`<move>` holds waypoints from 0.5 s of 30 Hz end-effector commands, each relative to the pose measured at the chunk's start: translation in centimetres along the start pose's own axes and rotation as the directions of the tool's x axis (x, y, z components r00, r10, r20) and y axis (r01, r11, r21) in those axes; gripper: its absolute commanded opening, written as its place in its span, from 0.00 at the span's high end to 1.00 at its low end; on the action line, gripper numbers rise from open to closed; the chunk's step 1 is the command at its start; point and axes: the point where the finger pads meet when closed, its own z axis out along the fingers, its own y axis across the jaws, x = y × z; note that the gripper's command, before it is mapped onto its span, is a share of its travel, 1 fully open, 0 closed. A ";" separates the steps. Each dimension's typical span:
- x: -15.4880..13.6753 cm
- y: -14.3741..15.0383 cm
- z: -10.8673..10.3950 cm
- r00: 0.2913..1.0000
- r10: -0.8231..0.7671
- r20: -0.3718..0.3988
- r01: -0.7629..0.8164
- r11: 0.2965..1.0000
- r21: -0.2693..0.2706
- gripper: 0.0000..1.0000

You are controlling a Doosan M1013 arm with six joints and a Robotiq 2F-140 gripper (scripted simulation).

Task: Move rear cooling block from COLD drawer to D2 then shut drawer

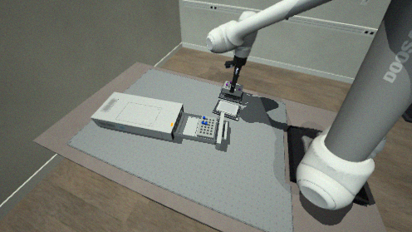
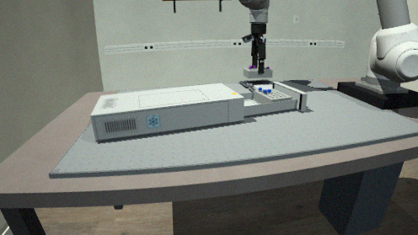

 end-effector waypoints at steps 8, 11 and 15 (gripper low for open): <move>-0.1 0.3 0.4 1.000 -0.002 0.000 0.002 1.000 -0.003 0.90; -0.1 0.3 0.5 1.000 -0.002 0.000 0.002 1.000 -0.003 0.90; -0.1 0.3 0.5 1.000 -0.002 0.000 0.002 1.000 -0.003 0.90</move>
